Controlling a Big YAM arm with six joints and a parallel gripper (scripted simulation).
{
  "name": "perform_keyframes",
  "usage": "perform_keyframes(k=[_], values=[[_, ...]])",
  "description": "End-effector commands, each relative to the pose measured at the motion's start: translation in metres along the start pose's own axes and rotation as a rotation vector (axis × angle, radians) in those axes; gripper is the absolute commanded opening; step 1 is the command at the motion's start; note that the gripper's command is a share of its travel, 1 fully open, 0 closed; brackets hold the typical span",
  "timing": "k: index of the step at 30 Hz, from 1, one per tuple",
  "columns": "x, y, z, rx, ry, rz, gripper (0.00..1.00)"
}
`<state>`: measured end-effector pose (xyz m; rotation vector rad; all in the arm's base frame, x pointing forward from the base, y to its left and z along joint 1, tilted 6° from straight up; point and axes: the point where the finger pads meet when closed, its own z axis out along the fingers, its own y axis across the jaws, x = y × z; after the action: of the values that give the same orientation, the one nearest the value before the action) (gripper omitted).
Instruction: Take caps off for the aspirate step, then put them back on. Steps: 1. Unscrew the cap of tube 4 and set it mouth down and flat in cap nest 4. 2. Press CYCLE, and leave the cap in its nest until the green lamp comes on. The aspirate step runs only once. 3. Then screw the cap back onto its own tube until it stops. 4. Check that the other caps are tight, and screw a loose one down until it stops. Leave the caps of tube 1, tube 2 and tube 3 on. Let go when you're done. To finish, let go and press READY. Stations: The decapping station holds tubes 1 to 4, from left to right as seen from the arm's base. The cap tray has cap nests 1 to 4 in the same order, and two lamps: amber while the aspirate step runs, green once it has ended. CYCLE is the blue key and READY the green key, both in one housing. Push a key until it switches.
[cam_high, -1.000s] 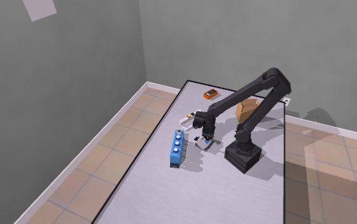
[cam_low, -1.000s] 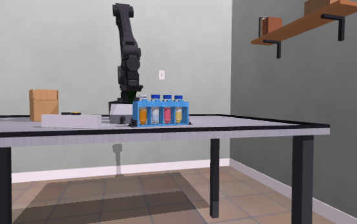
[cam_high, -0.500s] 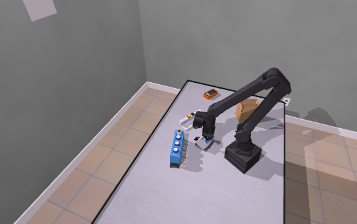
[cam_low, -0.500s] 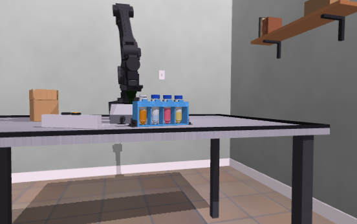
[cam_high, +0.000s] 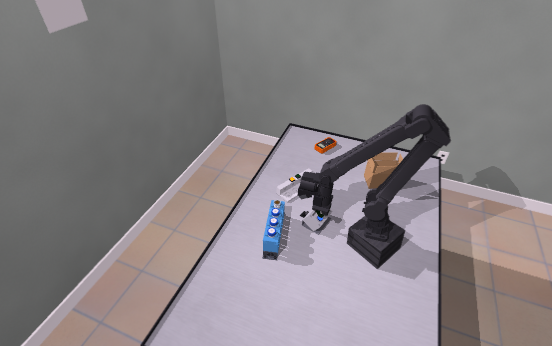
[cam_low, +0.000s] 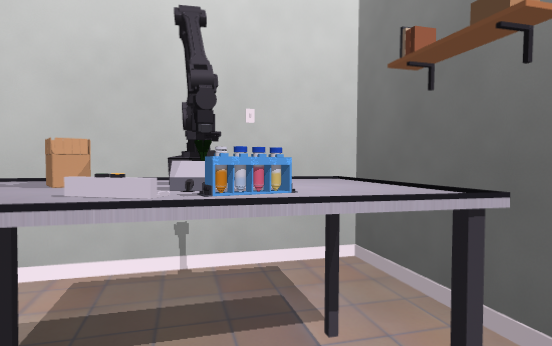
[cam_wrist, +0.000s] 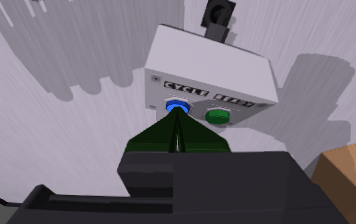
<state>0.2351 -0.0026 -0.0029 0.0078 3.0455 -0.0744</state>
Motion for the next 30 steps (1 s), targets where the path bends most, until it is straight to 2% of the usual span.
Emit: perform_keyframes(k=[1,6,7,8,9,30], values=[[0.002,-0.004,0.008,0.004,0.004,0.006,0.0],[0.002,-0.004,0.008,0.004,0.004,0.006,0.0],[-0.009,-0.001,-0.001,0.001,-0.019,0.003,0.0],[0.002,-0.004,0.008,0.004,0.005,0.005,0.0],[0.002,-0.004,0.009,0.004,0.005,0.005,0.0],[0.002,-0.004,0.009,0.004,0.005,0.005,0.0]])
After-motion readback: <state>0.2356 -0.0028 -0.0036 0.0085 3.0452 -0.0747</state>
